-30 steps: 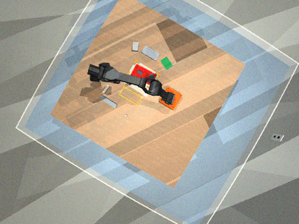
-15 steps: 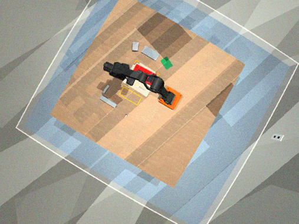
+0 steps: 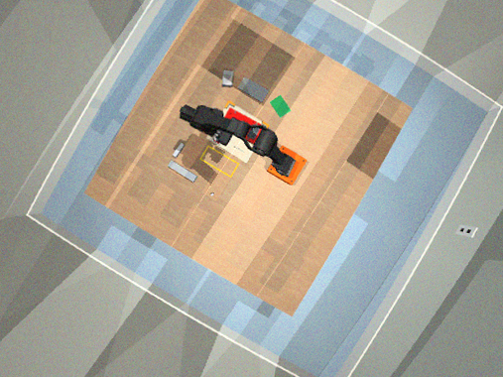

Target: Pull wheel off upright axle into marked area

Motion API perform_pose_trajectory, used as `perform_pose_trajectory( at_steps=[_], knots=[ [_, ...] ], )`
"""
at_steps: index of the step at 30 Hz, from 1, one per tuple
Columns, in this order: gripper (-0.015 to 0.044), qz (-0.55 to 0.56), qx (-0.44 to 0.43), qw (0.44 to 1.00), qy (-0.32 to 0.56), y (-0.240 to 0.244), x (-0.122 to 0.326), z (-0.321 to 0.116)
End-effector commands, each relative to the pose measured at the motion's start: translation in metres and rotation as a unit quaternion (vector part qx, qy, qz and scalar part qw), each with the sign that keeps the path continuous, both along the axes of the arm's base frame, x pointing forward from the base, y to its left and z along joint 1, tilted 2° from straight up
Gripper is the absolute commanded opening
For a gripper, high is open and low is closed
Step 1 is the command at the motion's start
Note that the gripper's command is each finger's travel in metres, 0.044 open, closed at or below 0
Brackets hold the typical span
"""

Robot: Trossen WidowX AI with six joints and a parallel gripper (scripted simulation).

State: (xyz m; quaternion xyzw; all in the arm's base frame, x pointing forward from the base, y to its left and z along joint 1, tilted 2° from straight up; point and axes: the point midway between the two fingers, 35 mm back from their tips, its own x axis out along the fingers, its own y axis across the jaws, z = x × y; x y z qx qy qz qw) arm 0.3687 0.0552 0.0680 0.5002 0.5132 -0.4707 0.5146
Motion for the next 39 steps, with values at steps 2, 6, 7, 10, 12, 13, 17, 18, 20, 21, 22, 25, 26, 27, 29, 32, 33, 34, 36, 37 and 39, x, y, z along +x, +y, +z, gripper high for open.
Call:
perform_pose_trajectory(
  at_steps=[2, 6, 7, 10, 12, 13, 17, 18, 20, 21, 22, 25, 26, 27, 29, 32, 33, 34, 36, 37, 39],
  knots=[
    [0.0300, -0.002, 0.001, 1.000, 0.006, 0.001, -0.001, -0.028],
    [0.0300, -0.002, 0.001, 1.000, 0.006, 0.001, -0.002, -0.051],
    [0.0300, -0.002, 0.001, 1.000, 0.006, 0.001, -0.002, -0.056],
    [0.0300, -0.002, 0.001, 1.000, 0.006, 0.000, -0.004, -0.065],
    [0.0300, -0.002, 0.001, 1.000, 0.006, 0.000, -0.004, -0.065],
    [0.0300, -0.002, 0.001, 1.000, 0.006, 0.000, -0.004, -0.065],
    [0.0195, 0.000, -0.001, 1.000, 0.008, 0.000, -0.004, -0.062],
    [0.0188, 0.000, -0.001, 1.000, 0.008, 0.000, -0.004, -0.062],
    [0.0175, 0.000, -0.001, 1.000, 0.008, 0.000, -0.004, -0.062],
    [0.0168, 0.000, -0.001, 1.000, 0.008, 0.000, -0.004, -0.062],
    [0.0162, 0.000, -0.001, 1.000, 0.008, 0.000, -0.004, -0.062],
    [0.0142, 0.000, -0.001, 1.000, 0.008, 0.000, -0.004, -0.062],
    [0.0115, 0.000, -0.001, 1.000, 0.008, 0.000, -0.004, -0.061],
    [0.0089, 0.000, -0.001, 1.000, 0.008, 0.000, -0.004, -0.061],
    [0.0037, 0.000, -0.001, 1.000, 0.008, 0.000, -0.004, -0.061],
    [0.0000, 0.000, -0.001, 1.000, 0.008, 0.000, -0.004, -0.060],
    [0.0000, 0.000, -0.001, 1.000, 0.008, 0.000, -0.004, -0.060],
    [0.0000, 0.000, -0.001, 1.000, 0.008, 0.000, -0.004, -0.059],
    [0.0000, -0.001, -0.001, 1.000, 0.008, 0.000, -0.004, -0.059],
    [0.0000, -0.001, -0.001, 1.000, 0.008, 0.000, -0.004, -0.058],
    [0.0000, -0.001, -0.001, 1.000, 0.008, 0.000, -0.004, -0.058]
  ],
)
